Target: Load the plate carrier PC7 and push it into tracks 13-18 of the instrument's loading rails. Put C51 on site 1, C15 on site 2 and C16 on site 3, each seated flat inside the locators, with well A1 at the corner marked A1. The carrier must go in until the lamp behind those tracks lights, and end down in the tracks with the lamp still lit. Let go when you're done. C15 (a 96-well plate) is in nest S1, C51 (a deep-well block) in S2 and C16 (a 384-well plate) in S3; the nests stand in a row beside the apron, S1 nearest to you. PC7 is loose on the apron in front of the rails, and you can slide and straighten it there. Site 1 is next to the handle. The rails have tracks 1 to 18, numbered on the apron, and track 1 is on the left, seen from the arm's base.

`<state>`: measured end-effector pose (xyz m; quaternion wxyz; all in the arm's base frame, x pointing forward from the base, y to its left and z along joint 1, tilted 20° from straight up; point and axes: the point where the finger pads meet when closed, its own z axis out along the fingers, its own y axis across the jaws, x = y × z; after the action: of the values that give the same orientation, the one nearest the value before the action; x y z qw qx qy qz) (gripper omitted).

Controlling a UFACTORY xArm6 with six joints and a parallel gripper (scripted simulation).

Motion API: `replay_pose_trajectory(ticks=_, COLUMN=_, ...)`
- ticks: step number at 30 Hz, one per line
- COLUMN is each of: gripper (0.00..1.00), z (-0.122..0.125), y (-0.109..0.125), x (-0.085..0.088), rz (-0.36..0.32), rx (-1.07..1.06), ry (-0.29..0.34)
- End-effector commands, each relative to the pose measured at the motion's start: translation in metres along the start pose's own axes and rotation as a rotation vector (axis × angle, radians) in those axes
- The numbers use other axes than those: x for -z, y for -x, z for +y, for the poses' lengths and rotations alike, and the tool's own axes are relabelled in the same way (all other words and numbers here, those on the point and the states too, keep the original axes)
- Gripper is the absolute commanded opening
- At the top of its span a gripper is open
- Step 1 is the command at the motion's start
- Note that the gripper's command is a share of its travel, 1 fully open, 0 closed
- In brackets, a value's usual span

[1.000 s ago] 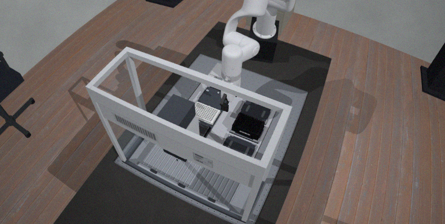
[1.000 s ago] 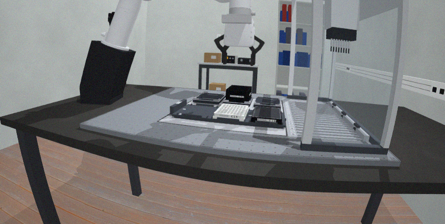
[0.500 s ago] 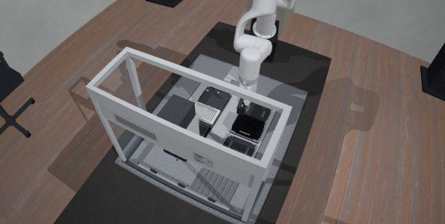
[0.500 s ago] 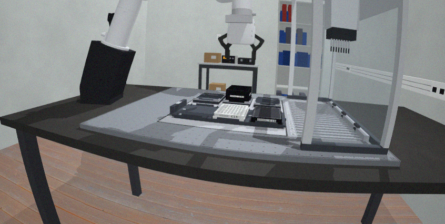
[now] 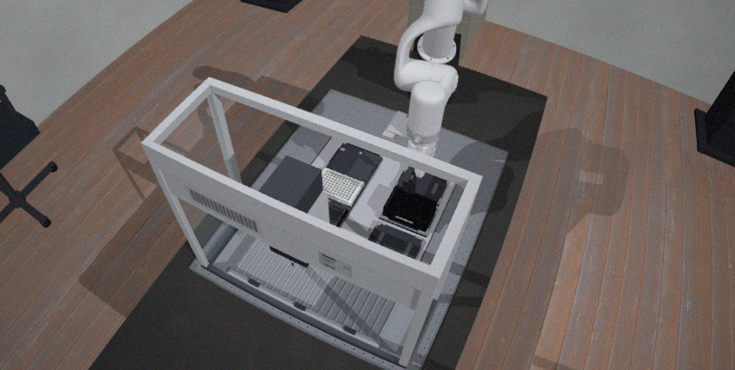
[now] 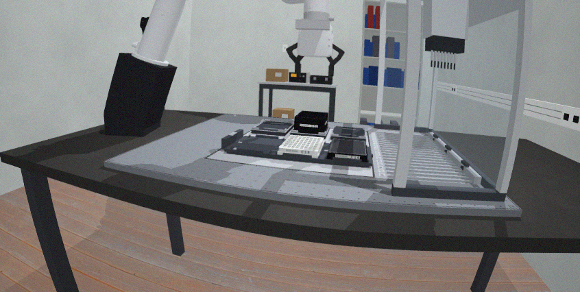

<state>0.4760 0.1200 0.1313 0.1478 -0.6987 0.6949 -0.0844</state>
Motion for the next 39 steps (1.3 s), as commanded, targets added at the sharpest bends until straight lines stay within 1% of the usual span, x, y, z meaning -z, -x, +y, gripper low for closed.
replay_pose_trajectory(ticks=1, gripper=1.0, z=-0.002, y=0.001, x=0.001, rz=-0.001, rx=0.0, ry=-0.004)
replay_pose_trajectory(ticks=5, gripper=1.0, z=-0.002, y=0.001, x=0.001, rz=-0.001, rx=0.0, ry=-0.004)
replay_pose_trajectory(ticks=16, gripper=1.0, z=-0.002, y=0.001, x=-0.017, rz=-0.001, rx=0.0, ry=-0.004)
replay_pose_trajectory(ticks=18, gripper=1.0, z=-0.002, y=0.001, x=-0.017, rz=-0.001, rx=0.0, ry=-0.004)
replay_pose_trajectory(ticks=33, gripper=1.0, z=-0.002, y=0.001, x=-0.042, rz=-0.001, rx=0.0, ry=-0.004)
replay_pose_trajectory(ticks=35, gripper=1.0, z=-0.002, y=0.001, x=-0.042, rz=-0.001, rx=0.0, ry=-0.004)
replay_pose_trajectory(ticks=39, gripper=1.0, z=-0.002, y=0.001, x=-0.049, rz=-0.001, rx=0.0, ry=-0.004)
